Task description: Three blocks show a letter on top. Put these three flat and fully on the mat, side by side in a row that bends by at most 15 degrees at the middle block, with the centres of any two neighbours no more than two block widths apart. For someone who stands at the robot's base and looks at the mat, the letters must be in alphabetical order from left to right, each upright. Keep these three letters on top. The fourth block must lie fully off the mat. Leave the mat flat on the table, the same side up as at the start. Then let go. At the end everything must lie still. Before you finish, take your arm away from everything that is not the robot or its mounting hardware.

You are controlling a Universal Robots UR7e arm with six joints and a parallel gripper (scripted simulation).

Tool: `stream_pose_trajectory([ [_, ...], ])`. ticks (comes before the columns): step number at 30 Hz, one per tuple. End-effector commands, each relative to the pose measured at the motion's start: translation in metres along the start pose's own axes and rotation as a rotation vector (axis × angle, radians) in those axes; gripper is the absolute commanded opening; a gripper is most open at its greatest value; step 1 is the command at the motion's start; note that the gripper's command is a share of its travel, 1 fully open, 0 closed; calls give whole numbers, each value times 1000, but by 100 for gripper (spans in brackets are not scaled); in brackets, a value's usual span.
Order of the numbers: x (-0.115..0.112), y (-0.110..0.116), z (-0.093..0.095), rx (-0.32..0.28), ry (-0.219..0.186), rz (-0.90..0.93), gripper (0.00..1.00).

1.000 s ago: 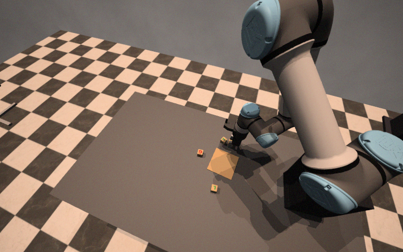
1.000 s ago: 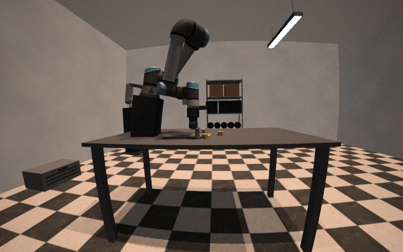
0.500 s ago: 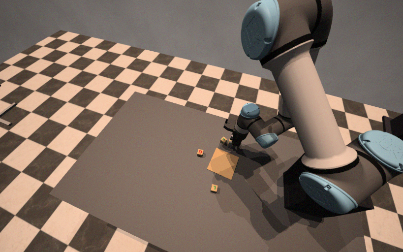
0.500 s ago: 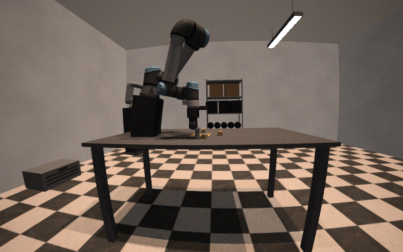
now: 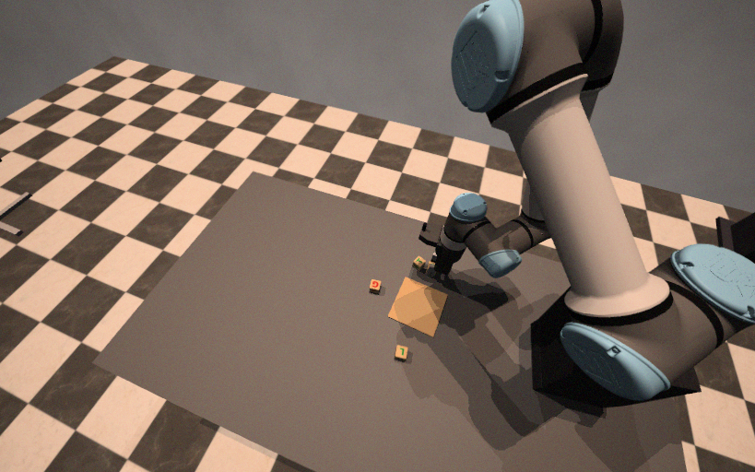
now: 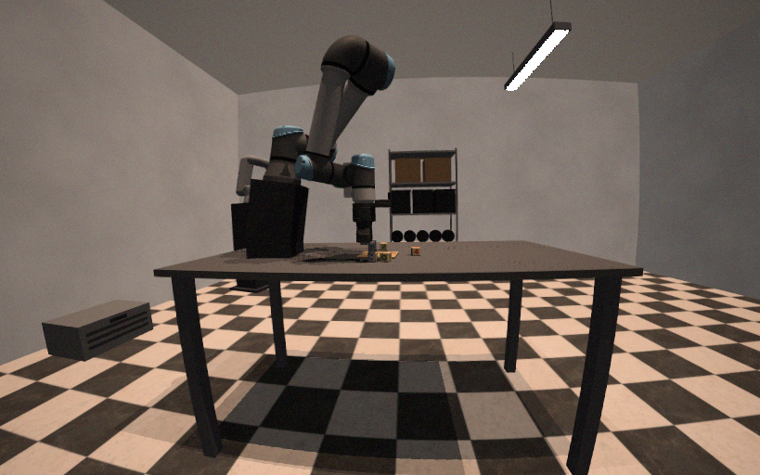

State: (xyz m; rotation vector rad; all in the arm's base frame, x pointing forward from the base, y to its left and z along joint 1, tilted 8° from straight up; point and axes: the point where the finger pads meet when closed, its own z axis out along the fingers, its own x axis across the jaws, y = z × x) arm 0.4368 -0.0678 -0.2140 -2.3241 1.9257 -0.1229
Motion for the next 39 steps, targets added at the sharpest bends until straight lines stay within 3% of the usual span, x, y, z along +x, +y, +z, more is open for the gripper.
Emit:
stream_pose_trajectory([
  [1, 1, -1, 0, 2, 2, -1, 57],
  [12, 1, -1, 0, 2, 2, -1, 57],
  [13, 1, -1, 0, 2, 2, -1, 63],
  [15, 1, -1, 0, 2, 2, -1, 63],
  [16, 1, -1, 0, 2, 2, -1, 69],
  [20, 1, -1, 0, 2, 2, -1, 69],
  [21, 1, -1, 0, 2, 2, -1, 75],
  [23, 1, -1, 0, 2, 2, -1, 75],
  [27, 1, -1, 0, 2, 2, -1, 87],
  [39, 1, -1, 0, 2, 3, -1, 87],
])
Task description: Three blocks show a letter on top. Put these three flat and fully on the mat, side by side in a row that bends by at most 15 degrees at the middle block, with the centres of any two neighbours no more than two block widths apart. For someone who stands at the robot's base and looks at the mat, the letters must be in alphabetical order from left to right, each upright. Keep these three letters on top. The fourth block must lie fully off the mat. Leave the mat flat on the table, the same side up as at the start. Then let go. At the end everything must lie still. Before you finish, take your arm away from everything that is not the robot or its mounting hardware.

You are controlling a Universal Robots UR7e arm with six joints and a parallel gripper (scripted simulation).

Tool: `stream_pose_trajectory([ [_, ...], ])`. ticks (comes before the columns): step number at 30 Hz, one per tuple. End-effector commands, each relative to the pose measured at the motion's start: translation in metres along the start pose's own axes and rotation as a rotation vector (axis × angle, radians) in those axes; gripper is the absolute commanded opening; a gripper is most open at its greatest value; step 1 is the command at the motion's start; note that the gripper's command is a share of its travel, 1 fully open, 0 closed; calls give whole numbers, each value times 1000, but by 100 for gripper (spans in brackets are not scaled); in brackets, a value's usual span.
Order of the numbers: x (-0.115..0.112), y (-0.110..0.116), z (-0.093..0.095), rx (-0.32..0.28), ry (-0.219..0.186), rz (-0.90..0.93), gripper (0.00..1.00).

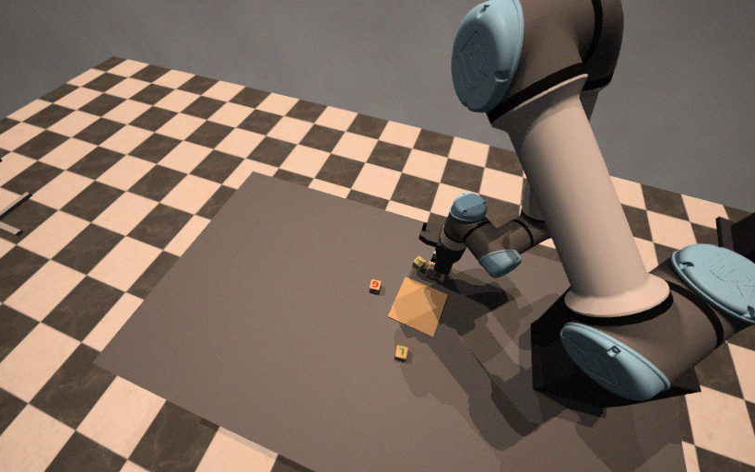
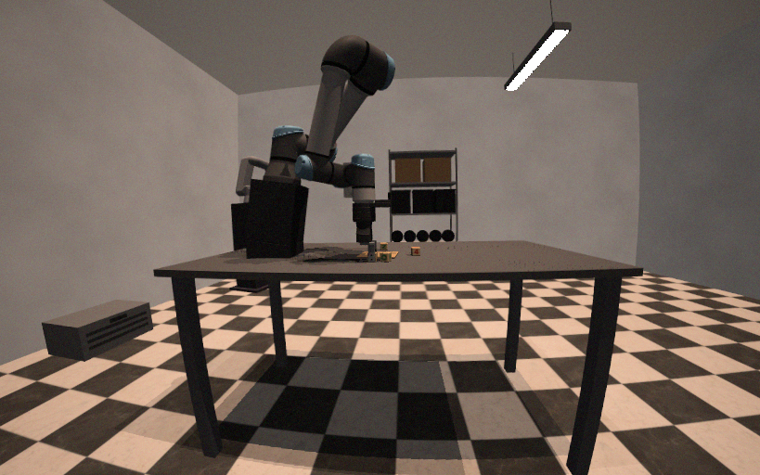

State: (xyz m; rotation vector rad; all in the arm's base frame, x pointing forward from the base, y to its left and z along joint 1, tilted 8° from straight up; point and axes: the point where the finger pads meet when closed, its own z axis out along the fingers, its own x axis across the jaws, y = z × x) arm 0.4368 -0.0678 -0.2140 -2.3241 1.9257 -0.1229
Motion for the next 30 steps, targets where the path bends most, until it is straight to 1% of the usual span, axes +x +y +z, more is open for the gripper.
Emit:
stream_pose_trajectory([
  [1, 1, -1, -1, 2, 3, -1, 87],
  [6, 0, 0, -6, 0, 1, 0, 87],
  [11, 0, 1, -17, 0, 1, 1, 87],
  [13, 0, 1, -17, 0, 1, 1, 87],
  [28, 0, 1, -71, 0, 1, 1, 87],
  [30, 0, 1, -71, 0, 1, 1, 87],
])
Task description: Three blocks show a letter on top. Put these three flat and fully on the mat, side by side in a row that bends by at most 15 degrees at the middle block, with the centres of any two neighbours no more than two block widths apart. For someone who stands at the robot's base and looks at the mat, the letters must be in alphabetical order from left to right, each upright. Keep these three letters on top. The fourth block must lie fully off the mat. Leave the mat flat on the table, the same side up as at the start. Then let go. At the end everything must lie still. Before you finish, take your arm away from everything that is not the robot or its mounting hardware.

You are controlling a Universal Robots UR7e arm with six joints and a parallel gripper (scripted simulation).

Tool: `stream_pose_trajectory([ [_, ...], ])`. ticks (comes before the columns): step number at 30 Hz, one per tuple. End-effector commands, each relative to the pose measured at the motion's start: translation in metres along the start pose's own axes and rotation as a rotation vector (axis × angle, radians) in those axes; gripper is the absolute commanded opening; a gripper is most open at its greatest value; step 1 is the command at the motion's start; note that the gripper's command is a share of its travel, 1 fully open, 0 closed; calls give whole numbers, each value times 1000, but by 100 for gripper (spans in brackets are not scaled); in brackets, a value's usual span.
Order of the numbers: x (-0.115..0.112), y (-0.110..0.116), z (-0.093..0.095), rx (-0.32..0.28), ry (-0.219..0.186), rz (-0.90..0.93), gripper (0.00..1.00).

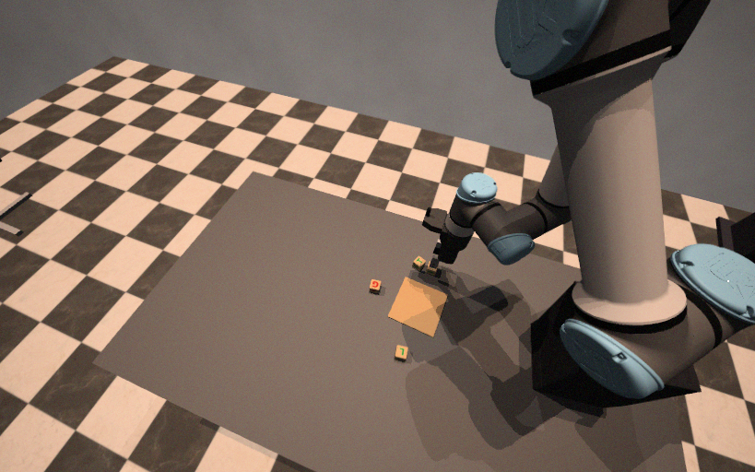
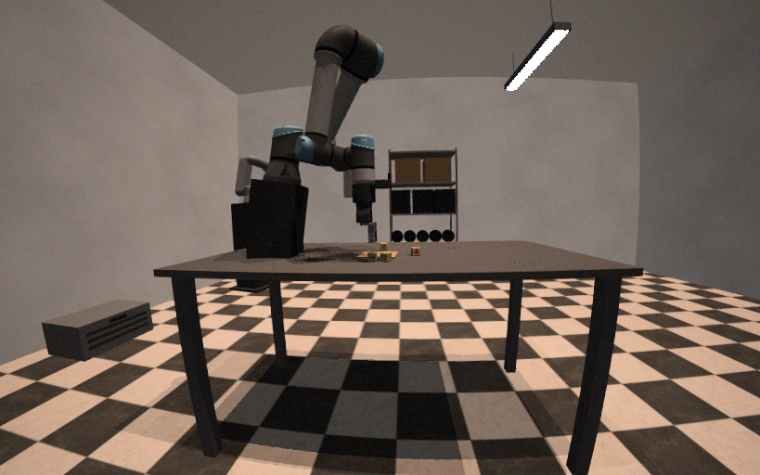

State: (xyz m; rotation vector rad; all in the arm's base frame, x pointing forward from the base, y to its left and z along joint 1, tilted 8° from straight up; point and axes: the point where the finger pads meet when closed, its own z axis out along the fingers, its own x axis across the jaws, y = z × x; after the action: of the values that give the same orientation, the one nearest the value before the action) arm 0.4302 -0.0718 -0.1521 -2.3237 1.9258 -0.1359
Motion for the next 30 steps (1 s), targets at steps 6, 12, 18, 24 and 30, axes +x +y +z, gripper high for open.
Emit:
stream_pose_trajectory([
  [6, -2, 2, -23, -5, -6, 1, 87],
  [12, -2, 2, -28, -5, -6, 0, 87],
  [18, -1, 1, -28, -4, -5, 0, 100],
  [24, -1, 1, -28, -4, -6, 0, 100],
  [30, -1, 1, -28, -4, -6, 0, 100],
])
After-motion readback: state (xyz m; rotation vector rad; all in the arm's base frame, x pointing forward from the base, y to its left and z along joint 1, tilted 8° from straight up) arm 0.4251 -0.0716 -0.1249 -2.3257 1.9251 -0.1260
